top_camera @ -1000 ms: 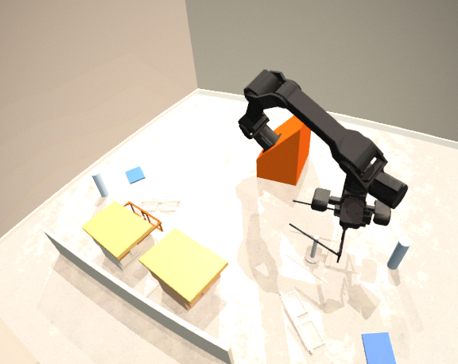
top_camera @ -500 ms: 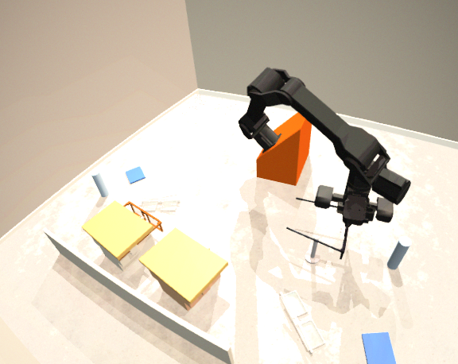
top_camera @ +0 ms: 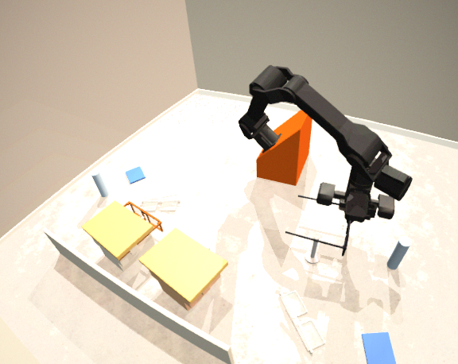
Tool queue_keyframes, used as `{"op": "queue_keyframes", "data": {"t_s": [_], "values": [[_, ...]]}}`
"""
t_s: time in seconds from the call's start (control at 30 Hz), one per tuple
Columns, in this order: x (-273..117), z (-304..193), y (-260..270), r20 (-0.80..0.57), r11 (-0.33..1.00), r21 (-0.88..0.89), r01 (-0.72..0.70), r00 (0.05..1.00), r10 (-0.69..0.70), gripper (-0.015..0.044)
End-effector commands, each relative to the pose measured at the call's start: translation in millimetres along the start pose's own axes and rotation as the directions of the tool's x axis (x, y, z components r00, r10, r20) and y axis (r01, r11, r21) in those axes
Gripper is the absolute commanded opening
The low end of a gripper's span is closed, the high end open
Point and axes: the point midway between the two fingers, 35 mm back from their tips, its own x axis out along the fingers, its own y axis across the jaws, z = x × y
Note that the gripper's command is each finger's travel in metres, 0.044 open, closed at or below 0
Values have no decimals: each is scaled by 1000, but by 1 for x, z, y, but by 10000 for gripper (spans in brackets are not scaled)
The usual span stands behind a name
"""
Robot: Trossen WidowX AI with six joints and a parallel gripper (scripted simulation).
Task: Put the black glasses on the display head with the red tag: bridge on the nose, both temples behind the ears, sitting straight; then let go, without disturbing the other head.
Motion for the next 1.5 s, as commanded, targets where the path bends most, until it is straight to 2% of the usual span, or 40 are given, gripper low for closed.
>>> {"op": "queue_keyframes", "data": {"t_s": [0.0, 1.07, 1.47], "values": [[0, -5, 0, -4, 1000, 2, 1, 1000, -1, 0], [-1, 7, 0, -3, 1000, 3, 1, 1000, -1, 0], [-59, 10, 0, -4, 1000, 2, -1, 1000, 1, 0]]}}
